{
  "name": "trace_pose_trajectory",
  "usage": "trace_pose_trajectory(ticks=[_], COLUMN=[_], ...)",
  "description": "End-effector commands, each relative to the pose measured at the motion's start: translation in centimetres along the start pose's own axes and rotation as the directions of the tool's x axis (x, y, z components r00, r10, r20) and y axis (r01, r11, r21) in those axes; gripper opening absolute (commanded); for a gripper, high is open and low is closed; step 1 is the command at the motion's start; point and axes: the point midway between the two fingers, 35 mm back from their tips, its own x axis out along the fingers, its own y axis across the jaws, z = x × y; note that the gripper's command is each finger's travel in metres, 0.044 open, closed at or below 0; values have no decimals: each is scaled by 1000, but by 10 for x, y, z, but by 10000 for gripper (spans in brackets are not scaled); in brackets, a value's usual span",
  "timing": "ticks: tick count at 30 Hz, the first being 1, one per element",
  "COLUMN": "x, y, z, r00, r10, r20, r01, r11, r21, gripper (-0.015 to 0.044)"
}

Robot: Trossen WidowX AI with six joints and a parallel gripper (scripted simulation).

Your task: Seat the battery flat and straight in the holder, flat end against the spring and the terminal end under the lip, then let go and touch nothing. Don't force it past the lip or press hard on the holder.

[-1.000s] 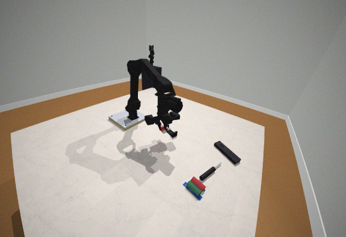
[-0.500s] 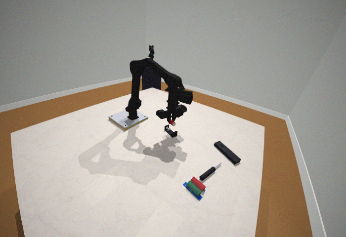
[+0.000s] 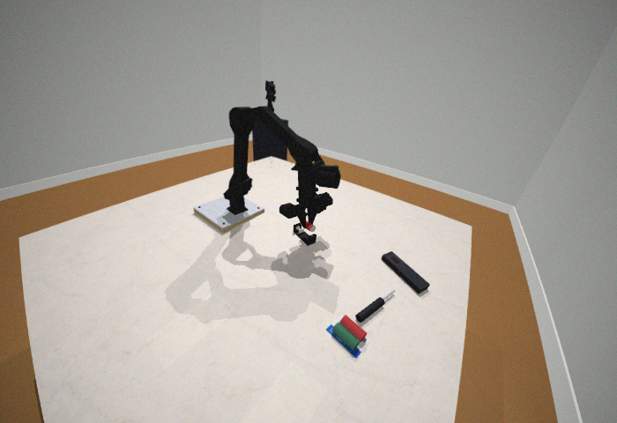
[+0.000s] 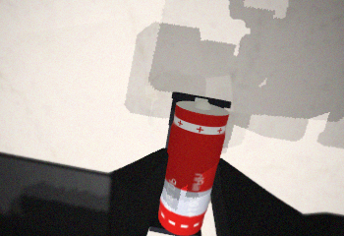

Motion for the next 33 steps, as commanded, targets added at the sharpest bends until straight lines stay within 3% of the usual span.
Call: trace_pose_trajectory(ticks=[1,33], x=[5,24], y=[-1,0], z=[-1,-8], r00=[998,966], r10=[-1,-15], r20=[62,257], r01=[0,13], r11=[1000,1000], r21=[4,7], gripper=[84,84])
